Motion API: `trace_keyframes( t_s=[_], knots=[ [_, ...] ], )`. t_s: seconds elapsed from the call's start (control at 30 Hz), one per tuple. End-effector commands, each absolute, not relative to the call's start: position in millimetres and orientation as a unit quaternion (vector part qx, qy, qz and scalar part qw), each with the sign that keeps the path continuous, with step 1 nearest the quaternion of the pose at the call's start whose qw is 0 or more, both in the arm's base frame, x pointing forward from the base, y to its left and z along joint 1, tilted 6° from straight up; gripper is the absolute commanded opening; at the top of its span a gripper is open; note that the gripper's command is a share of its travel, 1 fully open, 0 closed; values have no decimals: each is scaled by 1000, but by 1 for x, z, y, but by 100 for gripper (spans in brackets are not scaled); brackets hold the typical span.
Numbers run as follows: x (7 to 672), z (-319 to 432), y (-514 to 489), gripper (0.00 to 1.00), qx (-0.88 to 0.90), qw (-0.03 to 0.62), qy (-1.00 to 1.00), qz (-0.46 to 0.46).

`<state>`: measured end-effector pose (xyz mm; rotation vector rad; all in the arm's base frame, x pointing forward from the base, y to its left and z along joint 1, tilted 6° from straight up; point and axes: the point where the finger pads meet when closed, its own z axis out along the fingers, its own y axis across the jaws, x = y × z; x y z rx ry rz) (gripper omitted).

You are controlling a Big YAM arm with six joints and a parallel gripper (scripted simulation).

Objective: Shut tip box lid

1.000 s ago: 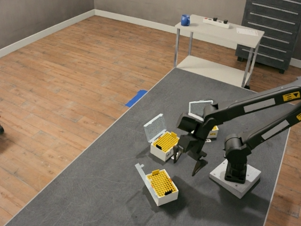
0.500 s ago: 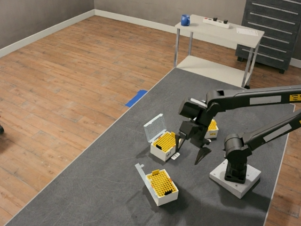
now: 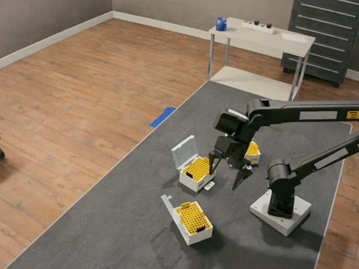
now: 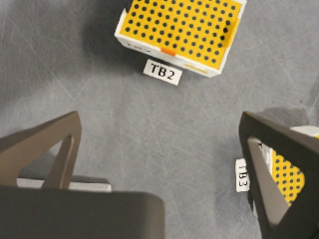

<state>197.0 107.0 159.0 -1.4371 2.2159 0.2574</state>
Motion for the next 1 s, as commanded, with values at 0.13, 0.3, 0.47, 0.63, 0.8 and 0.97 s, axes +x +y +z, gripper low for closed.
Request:
trace_keyframes(
  t_s=[0.13, 0.3, 0.47, 0.63, 0.8, 0.97],
  knots=[
    [213, 196, 114, 100, -528, 272, 800, 85],
    [213, 196, 114, 100, -528, 272, 800, 85],
    [213, 196, 114, 100, -528, 272, 800, 85],
    [213, 196, 114, 100, -528, 272, 800, 85],
    [213, 196, 114, 100, -528, 272, 800, 85],
    [213, 196, 114, 0, -528, 272, 800, 85]
  ],
)
